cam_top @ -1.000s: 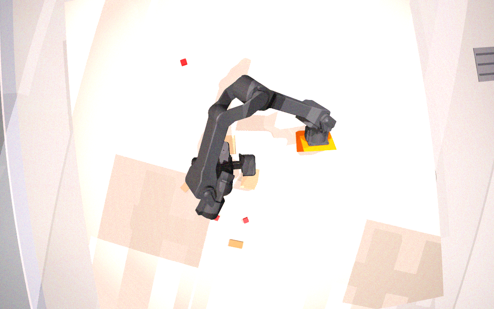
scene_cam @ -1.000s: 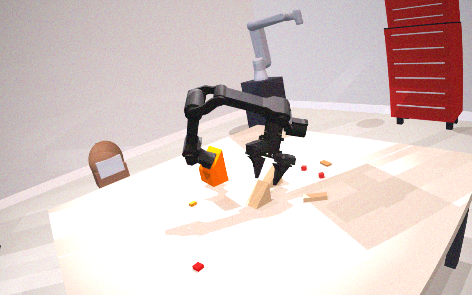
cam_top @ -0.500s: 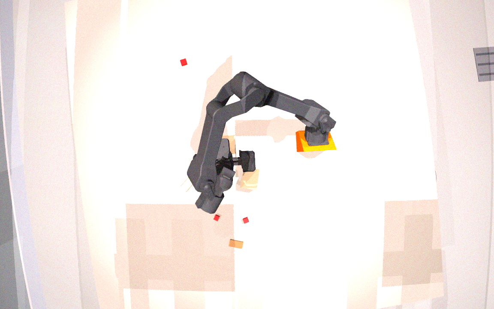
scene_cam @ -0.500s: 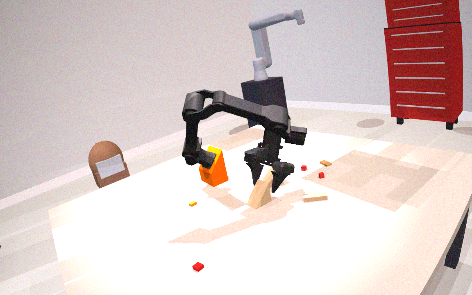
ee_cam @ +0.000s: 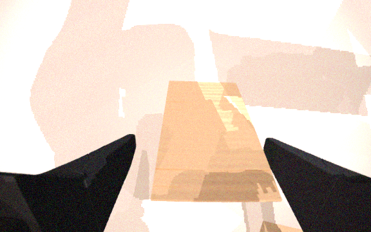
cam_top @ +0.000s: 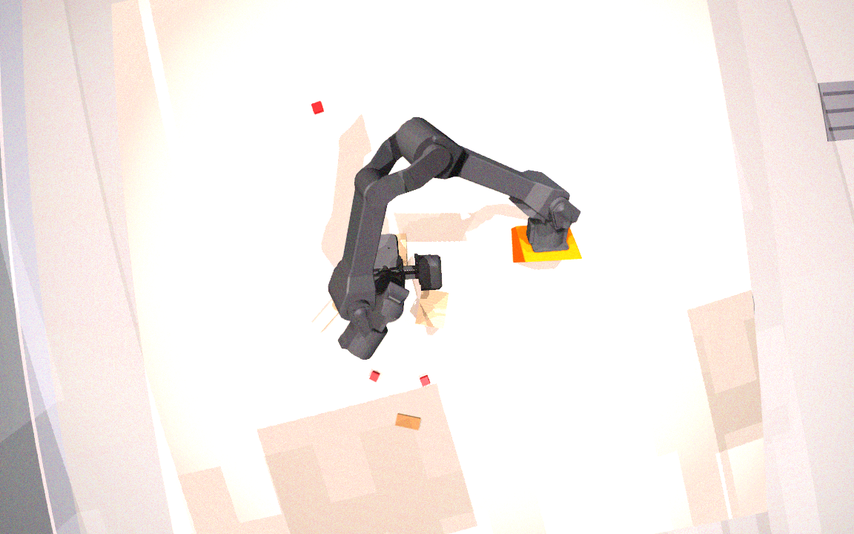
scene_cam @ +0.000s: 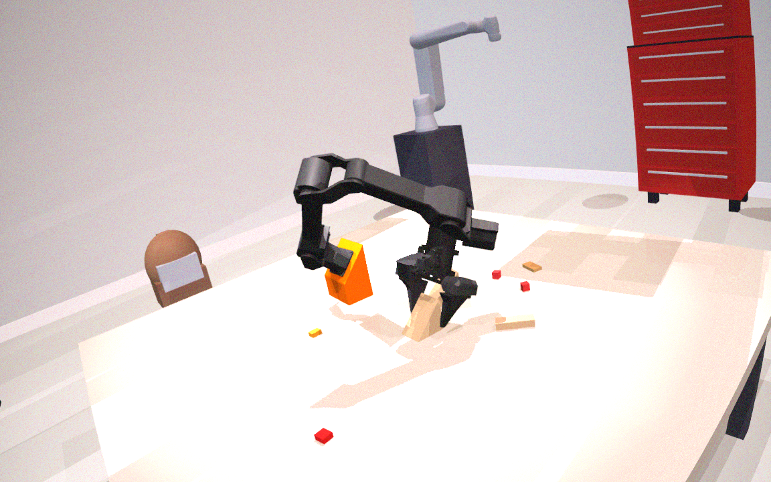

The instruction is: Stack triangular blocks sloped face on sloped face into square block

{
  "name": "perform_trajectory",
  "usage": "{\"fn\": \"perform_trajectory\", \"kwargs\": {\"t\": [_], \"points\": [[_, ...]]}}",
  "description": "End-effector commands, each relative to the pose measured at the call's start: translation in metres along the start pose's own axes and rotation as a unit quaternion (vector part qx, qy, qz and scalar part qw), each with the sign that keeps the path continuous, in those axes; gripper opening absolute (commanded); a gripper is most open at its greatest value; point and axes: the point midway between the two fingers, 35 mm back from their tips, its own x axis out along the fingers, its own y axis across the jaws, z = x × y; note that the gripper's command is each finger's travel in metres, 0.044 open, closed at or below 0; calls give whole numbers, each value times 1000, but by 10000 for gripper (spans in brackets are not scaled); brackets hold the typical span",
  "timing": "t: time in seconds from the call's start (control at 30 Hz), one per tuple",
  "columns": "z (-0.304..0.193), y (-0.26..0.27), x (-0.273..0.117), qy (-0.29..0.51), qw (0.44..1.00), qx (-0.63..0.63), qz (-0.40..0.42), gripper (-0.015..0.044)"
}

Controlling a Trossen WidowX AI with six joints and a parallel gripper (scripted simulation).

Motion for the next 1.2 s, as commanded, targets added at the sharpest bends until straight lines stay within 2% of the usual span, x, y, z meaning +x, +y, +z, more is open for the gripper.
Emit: {"fn": "perform_trajectory", "kwargs": {"t": [0.0, 0.17, 0.4, 0.63, 0.9, 1.17], "points": [[1, -2, 6, -3, 1000, -3, 0, 440], [2, -3, 12, -5, 1000, -3, -1, 440], [2, -3, 12, -5, 1000, -3, -1, 256], [2, -3, 12, -5, 1000, -3, -1, 210], [3, -3, 9, -2, 1000, -3, -2, 0], [14, -3, 5, 88, 996, -5, -4, 0]]}}
